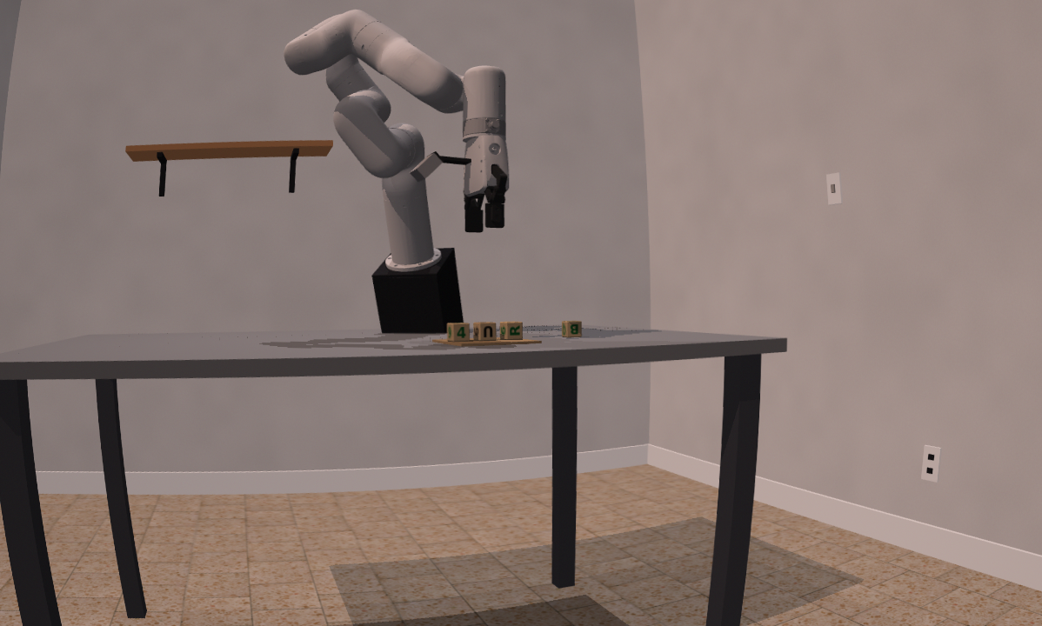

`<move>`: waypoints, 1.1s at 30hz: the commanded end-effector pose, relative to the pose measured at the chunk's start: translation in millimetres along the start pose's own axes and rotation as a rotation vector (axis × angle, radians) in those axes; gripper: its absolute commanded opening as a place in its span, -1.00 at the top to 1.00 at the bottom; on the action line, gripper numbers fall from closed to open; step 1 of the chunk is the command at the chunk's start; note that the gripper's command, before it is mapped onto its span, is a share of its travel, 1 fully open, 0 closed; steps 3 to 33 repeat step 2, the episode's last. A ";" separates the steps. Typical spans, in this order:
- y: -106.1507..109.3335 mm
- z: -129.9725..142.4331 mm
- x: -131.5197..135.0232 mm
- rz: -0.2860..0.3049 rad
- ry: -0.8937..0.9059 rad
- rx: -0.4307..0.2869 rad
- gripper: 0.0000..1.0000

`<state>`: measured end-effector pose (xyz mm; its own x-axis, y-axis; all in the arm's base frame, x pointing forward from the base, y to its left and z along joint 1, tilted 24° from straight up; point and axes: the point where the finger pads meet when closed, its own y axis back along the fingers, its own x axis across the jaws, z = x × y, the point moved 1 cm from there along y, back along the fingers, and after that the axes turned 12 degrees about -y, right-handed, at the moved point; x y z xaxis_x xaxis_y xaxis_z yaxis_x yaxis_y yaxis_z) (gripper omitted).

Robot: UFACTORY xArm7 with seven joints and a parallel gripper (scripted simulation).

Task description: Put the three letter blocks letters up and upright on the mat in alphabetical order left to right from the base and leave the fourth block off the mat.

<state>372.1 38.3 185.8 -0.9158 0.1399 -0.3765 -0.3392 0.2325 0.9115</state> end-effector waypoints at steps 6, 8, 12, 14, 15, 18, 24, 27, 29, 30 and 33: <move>0.9 0.6 -1.0 -0.003 0.000 -0.001 -1.00; 0.9 0.6 -1.0 -0.003 0.000 -0.001 -1.00; 0.9 0.6 -1.0 -0.003 0.000 -0.001 -1.00; 0.9 0.6 -1.0 -0.003 0.000 -0.001 -1.00; 0.9 0.6 -1.0 -0.003 0.000 -0.001 -1.00; 0.9 0.6 -1.0 -0.003 0.000 -0.001 -1.00; 0.9 0.6 -1.0 -0.003 0.000 -0.001 -1.00; 0.9 0.6 -1.0 -0.003 0.000 -0.001 -1.00; 0.9 0.6 -1.0 -0.003 0.000 -0.001 -1.00; 0.9 0.6 -1.0 -0.003 0.000 -0.001 -1.00; 0.9 0.6 -1.0 -0.003 0.000 -0.001 -1.00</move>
